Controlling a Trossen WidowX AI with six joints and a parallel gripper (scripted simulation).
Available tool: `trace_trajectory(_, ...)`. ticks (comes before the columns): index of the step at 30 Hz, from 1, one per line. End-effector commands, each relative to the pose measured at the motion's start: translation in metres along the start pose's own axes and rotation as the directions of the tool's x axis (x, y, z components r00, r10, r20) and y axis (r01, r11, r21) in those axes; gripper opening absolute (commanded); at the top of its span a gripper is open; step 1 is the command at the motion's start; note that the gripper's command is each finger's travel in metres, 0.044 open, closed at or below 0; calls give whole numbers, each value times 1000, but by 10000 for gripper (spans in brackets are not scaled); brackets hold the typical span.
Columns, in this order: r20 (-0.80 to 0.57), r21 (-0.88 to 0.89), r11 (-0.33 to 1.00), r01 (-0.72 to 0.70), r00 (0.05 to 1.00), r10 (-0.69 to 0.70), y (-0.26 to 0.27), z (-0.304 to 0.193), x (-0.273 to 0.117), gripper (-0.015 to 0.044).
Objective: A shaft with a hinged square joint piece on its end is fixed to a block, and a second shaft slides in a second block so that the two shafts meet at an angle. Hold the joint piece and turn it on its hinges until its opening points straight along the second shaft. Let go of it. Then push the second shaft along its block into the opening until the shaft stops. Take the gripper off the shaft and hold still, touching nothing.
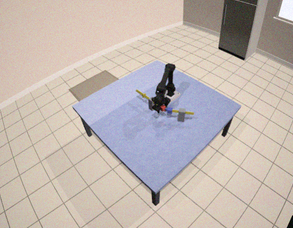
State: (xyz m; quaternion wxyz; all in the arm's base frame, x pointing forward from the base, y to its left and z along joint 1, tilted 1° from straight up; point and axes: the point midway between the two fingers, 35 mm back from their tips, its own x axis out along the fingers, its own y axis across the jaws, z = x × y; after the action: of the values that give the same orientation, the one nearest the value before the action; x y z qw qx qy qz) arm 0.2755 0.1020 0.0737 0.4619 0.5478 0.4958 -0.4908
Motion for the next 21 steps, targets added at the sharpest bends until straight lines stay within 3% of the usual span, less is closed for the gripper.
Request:
trace_trajectory(1, 0, 0, 1000, 0, 1000, 0, 0, 0, 0, 440)
trace_trajectory(7, 22, 1, 1000, 2, 1000, -2, 0, 0, -2, 440)
trace_trajectory(15, 257, -7, 1000, -9, 966, 10, -1, -5, -28, 440)
trace_trajectory(21, 262, -7, 1000, -10, 965, 12, -1, -5, -29, 440)
